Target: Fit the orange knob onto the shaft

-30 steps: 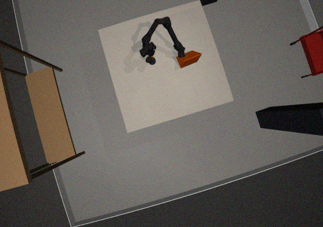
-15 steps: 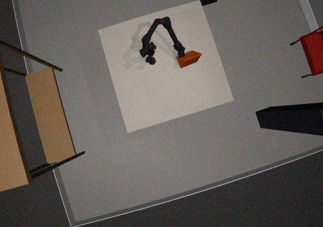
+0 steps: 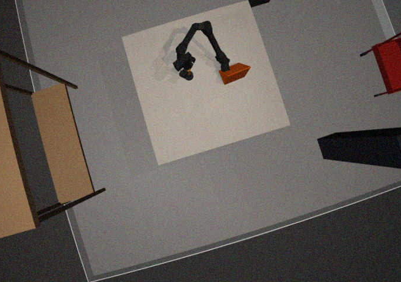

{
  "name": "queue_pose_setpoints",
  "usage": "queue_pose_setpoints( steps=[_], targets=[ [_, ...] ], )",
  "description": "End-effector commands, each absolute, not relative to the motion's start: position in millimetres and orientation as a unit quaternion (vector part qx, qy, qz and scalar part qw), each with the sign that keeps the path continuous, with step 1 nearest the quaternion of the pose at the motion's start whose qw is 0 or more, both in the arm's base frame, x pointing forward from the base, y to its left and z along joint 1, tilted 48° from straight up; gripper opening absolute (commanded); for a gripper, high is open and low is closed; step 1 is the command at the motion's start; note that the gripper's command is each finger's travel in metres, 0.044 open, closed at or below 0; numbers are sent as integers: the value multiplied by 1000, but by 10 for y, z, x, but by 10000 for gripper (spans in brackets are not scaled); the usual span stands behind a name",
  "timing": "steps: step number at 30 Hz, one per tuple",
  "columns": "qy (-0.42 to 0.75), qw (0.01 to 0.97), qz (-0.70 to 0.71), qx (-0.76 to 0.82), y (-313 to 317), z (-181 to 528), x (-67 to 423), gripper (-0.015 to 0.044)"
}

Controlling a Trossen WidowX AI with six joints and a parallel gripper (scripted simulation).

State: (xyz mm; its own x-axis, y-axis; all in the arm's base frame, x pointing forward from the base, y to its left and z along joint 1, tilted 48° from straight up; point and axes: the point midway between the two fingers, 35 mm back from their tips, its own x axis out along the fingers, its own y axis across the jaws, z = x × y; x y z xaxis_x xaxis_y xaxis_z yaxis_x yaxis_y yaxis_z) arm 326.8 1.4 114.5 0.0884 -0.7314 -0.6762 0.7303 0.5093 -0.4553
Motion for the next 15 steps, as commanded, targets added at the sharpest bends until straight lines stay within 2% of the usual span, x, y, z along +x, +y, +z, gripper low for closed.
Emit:
queue_pose_setpoints(
  steps=[1,15],
  targets=[
    [452,738,-500,8,1,1142,3266,0],
    [452,738,-500,8,-16,1134,3273,0]
  ],
)
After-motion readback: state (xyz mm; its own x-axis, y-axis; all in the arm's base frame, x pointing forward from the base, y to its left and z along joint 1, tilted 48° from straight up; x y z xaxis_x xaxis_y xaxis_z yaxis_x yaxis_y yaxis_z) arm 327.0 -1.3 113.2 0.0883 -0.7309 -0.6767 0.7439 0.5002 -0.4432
